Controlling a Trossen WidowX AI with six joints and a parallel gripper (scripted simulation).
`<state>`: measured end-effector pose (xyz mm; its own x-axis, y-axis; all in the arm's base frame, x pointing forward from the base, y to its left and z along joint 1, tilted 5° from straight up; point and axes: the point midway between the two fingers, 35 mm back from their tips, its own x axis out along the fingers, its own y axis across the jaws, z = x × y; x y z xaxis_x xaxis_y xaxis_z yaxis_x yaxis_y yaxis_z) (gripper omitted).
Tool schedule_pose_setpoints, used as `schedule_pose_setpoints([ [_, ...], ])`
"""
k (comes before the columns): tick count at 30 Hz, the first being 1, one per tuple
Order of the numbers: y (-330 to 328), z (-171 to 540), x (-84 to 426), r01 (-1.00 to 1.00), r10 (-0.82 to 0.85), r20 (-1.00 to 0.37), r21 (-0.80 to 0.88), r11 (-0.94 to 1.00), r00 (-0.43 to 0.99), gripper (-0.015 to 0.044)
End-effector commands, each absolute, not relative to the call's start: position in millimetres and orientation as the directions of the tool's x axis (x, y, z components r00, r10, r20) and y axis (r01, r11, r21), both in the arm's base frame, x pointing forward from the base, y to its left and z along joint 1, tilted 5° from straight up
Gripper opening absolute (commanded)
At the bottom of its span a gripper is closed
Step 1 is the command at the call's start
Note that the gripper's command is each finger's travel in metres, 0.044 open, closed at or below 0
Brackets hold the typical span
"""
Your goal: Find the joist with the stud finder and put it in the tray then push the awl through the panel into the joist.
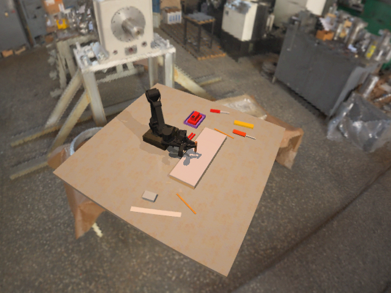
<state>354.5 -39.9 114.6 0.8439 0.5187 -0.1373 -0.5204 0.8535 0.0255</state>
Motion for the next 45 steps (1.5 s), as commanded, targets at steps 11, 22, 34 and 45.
schedule_pose_setpoints([
  [11,-39.6,105.6,353.9,-0.525,0.523,-0.138,0.026,0.851,0.841,0.0],
  [22,-39.7,100.2,353.6,-0.525,0.523,-0.138,0.026,0.851,0.841,0.0],
  [34,-39.8,94.4,353.2,-0.525,0.523,-0.138,0.026,0.851,0.841,0.0],
  [45,-39.8,89.2,352.7,-0.525,0.523,-0.138,0.026,0.851,0.841,0.0],
])
